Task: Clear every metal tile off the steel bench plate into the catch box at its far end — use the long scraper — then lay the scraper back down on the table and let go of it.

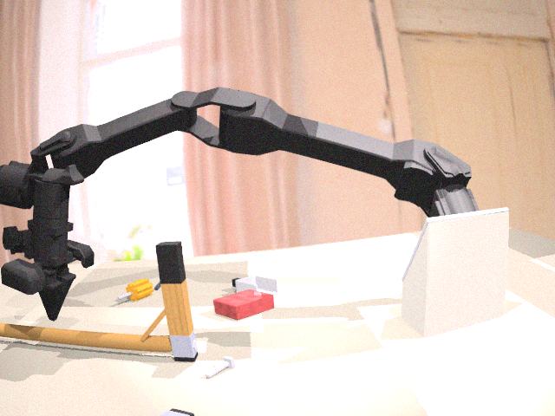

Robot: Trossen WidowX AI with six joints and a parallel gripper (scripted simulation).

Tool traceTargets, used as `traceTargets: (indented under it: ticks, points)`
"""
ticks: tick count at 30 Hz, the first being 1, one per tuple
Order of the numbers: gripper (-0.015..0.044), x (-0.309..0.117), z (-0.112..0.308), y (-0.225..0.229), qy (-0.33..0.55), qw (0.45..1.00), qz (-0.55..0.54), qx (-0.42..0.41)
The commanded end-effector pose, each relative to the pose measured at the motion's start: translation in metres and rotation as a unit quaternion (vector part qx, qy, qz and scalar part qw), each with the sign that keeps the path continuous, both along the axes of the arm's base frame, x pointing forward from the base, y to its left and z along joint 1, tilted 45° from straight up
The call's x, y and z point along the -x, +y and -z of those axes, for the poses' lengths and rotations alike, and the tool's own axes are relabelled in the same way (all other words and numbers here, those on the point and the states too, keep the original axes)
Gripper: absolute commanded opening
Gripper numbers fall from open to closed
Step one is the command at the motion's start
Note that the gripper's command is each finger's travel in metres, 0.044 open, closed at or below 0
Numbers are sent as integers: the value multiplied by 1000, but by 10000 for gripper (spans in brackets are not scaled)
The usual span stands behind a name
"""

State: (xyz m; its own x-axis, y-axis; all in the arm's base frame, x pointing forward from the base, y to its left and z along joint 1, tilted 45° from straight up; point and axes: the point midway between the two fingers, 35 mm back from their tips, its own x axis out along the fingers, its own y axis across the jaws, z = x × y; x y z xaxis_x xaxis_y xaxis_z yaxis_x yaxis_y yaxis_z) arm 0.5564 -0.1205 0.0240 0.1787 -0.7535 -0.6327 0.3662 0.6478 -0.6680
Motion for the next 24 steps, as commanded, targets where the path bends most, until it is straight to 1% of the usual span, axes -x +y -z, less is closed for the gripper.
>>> traceTargets:
  ticks: [1,18,24]
  points:
    - [0,0,0,0,0,1000,0,0]
    - [0,0,0,0,0,1000,0,0]
    - [157,-3,-12,19,-9,1000,-22,7]
